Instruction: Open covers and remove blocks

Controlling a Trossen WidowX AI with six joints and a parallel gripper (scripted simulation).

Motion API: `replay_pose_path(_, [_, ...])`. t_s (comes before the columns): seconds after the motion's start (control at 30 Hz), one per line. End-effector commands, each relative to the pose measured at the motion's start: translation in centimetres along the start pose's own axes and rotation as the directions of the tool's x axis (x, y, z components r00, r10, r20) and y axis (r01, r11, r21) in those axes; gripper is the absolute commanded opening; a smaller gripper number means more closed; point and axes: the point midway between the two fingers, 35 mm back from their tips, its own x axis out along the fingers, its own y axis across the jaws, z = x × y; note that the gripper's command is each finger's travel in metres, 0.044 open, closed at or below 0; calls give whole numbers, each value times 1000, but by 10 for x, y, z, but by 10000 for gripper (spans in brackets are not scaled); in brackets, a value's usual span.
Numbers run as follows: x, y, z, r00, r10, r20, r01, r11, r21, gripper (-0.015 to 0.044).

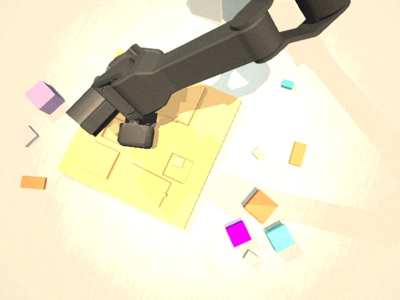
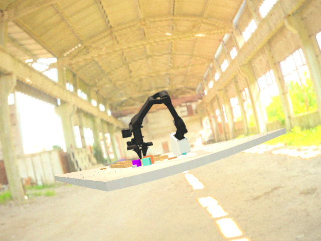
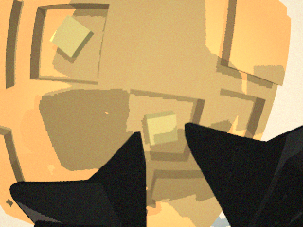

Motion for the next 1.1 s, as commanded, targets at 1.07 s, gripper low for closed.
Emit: replay_pose_path(1.07, [8, 1, 0, 1000, 2, 0, -2, 1000, 0, 80])
